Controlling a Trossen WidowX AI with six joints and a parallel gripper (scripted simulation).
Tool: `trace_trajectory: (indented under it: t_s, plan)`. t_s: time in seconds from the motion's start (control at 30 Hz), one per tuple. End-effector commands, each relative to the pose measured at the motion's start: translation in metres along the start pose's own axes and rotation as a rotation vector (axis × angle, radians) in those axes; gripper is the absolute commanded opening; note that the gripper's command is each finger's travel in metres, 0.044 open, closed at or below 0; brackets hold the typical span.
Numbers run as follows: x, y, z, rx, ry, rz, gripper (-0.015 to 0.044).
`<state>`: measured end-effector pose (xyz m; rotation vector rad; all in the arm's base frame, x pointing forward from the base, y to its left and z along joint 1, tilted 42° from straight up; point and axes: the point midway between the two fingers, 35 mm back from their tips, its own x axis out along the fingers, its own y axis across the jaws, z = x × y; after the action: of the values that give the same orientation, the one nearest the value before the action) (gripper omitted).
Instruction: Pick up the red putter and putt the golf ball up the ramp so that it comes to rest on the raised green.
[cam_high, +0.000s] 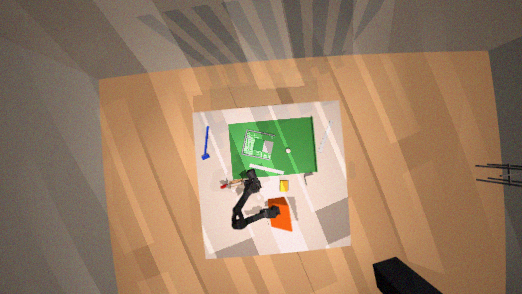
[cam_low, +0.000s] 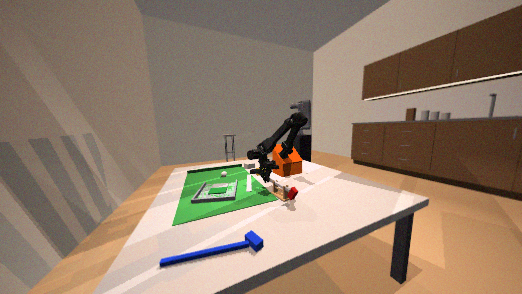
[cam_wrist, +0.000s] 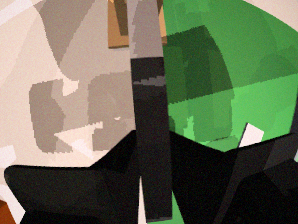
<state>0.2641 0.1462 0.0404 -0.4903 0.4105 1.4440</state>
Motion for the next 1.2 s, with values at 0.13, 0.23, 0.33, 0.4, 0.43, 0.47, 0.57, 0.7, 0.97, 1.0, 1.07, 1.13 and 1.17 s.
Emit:
trace_trajectory:
  t_s: [0.13,0.23,0.33,0.4,0.43,0.47,0.57,0.7,0.97,1.0,1.07,1.13,1.17]
  plan:
    - [-0.004,-0.001,0.0,-0.001,0.002,0.0,0.0]
    - [-0.014,-0.003,0.001,-0.002,0.008,0.0,0.0]
    - [-0.026,-0.005,0.003,-0.002,0.012,0.001,0.0]
    - [-0.035,-0.005,0.005,-0.002,0.014,0.001,0.0]
    - [-0.04,-0.006,0.006,-0.002,0.015,0.001,0.0]
    - [-0.044,-0.006,0.007,-0.002,0.015,0.001,0.0]
    - [-0.057,-0.005,0.011,-0.001,0.015,0.002,0.0]
    - [-0.076,-0.004,0.017,-0.001,0.012,0.002,0.0]
    - [-0.097,-0.001,0.026,0.0,0.004,0.0,0.0]
    - [-0.091,-0.002,0.02,0.012,0.016,0.001,0.0]
    - [-0.094,-0.005,0.012,0.068,0.03,-0.008,0.0]
    - [-0.099,-0.01,-0.001,0.154,0.05,-0.022,0.0]
    - [-0.101,-0.013,-0.008,0.197,0.06,-0.029,0.0]
